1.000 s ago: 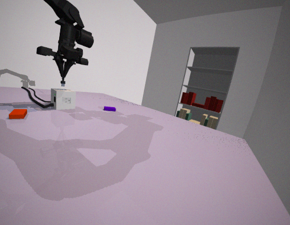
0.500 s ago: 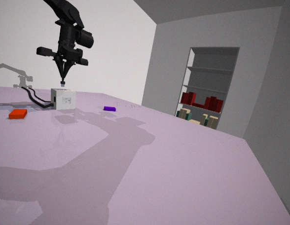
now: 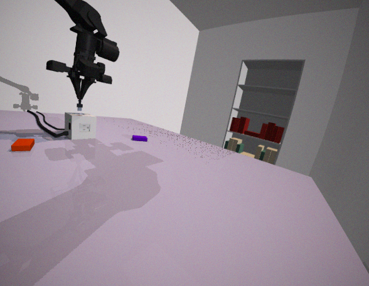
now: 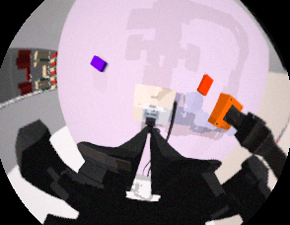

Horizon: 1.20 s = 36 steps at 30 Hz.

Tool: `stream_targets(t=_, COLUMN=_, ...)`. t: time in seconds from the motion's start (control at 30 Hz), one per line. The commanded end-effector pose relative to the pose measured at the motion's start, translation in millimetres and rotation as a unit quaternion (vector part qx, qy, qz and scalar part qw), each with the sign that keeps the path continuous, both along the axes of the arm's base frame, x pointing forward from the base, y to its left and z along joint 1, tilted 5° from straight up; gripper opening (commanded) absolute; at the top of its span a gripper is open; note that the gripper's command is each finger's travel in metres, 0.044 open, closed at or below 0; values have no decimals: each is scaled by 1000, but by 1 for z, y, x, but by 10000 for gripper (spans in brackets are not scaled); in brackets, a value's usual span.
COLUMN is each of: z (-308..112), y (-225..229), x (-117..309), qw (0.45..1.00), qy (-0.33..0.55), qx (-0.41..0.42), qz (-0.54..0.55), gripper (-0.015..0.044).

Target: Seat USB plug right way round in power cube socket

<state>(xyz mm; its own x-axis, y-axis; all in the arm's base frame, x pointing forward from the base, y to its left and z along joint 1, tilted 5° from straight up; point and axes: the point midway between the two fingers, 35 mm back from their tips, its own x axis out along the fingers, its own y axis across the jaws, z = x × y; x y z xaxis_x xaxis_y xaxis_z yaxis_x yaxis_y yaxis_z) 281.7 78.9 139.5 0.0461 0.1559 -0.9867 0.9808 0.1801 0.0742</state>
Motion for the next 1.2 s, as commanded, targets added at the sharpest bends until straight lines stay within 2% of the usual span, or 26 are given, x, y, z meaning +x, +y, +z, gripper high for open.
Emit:
stream_targets(t=0.0, z=-2, y=0, x=-1, qw=1000, qy=2, qx=3, qz=2, gripper=0)
stream_targets(t=1.17, z=-6, y=1, x=-1, qw=1000, qy=2, qx=6, qz=2, gripper=0)
